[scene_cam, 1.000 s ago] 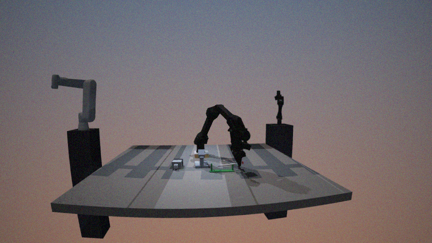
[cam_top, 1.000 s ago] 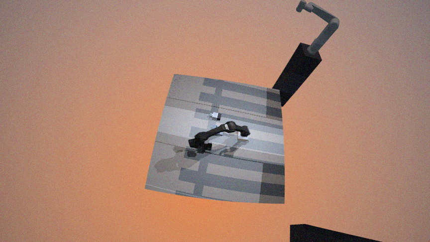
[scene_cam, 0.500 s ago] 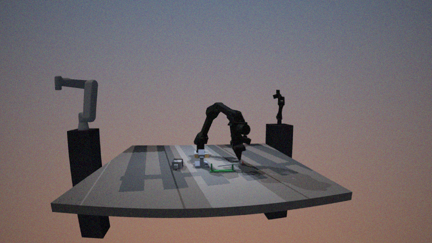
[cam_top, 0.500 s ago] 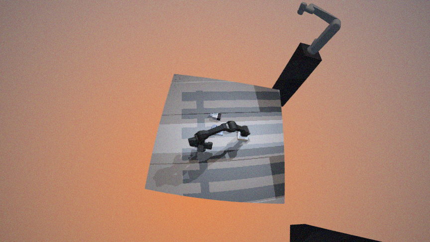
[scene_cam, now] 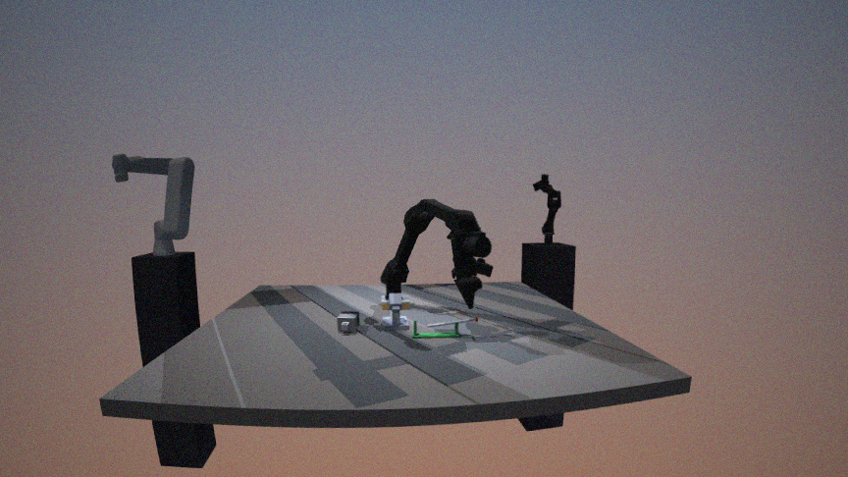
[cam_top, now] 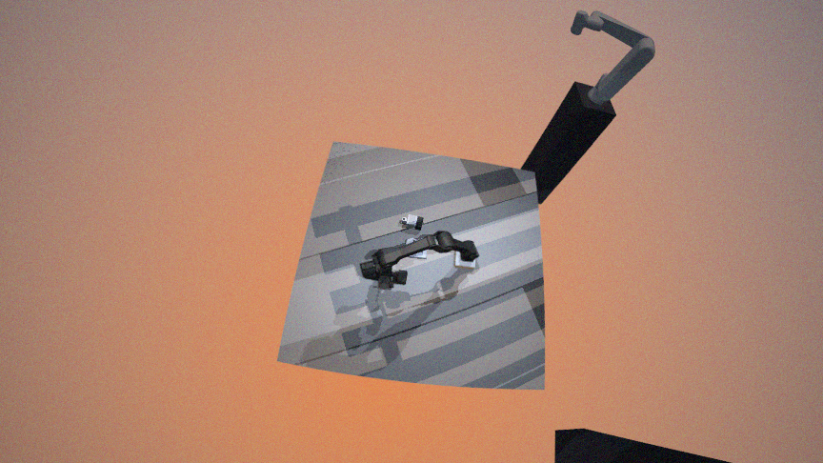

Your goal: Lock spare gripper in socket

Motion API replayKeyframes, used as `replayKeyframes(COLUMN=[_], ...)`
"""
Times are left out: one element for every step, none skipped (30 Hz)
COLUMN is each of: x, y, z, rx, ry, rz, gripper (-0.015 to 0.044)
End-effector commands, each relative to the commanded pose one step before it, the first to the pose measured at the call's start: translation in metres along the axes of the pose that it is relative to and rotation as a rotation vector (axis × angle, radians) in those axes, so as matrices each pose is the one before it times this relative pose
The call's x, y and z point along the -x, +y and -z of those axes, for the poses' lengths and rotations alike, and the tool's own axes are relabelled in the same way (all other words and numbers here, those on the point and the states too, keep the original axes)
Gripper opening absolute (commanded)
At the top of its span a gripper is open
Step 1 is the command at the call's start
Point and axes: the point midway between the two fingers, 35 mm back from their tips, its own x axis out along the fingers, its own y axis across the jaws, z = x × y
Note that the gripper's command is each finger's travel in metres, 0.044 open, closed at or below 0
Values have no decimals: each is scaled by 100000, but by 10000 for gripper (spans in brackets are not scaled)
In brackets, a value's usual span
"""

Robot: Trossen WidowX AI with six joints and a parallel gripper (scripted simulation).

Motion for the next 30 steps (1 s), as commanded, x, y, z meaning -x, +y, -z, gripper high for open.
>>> replayKeyframes(x=[387, 581, 807, 1002, 1126, 928, 705, 499, 298, 99, 0, 0, -188, -334, -496, -685, -750, -841, -956, -1060, -896, -547, -183, -27, -54, -79, -105, -130, -152, -162], y=[-57, -75, -89, -89, -68, -30, -4, 8, 9, 4, 0, 0, -25, -41, -53, -58, -42, -22, 9, 51, 77, 63, 24, -2, -5, -7, -9, -10, -11, -11], z=[387, 467, 660, 821, 928, 770, 591, 425, 256, 85, 0, 0, 12, 22, 36, 56, 69, 87, 111, 139, 130, 85, 29, 2, 4, 7, 9, 11, 13, 14], rx=[-112, -162, -230, -63, 174, 334, 329, 234, 140, 47, 0, 0, 0, 0, 1, 1, 0, 0, 0, -1, -1, -1, 0, 0, 0, 0, 0, 0, 0, 0], ry=[269, 313, 454, 565, 642, 537, 419, 309, 189, 64, 0, 0, -1, -2, -2, -3, -2, -1, -1, 1, 2, 2, 1, 0, 0, 0, 0, 0, 0, 0], rz=[432, 608, 841, 999, 1069, 839, 618, 434, 257, 85, 0, 0, 2, 4, 5, 6, 4, 3, 0, -4, -7, -5, -2, 0, 0, 1, 1, 1, 1, 1], gripper=[279, 253, 226, 200, 180, 180, 180, 180, 180, 180, 180, 180, 180, 180, 180, 180, 180, 180, 180, 180, 180, 180, 180, 180, 180, 180, 180, 180, 180, 180])
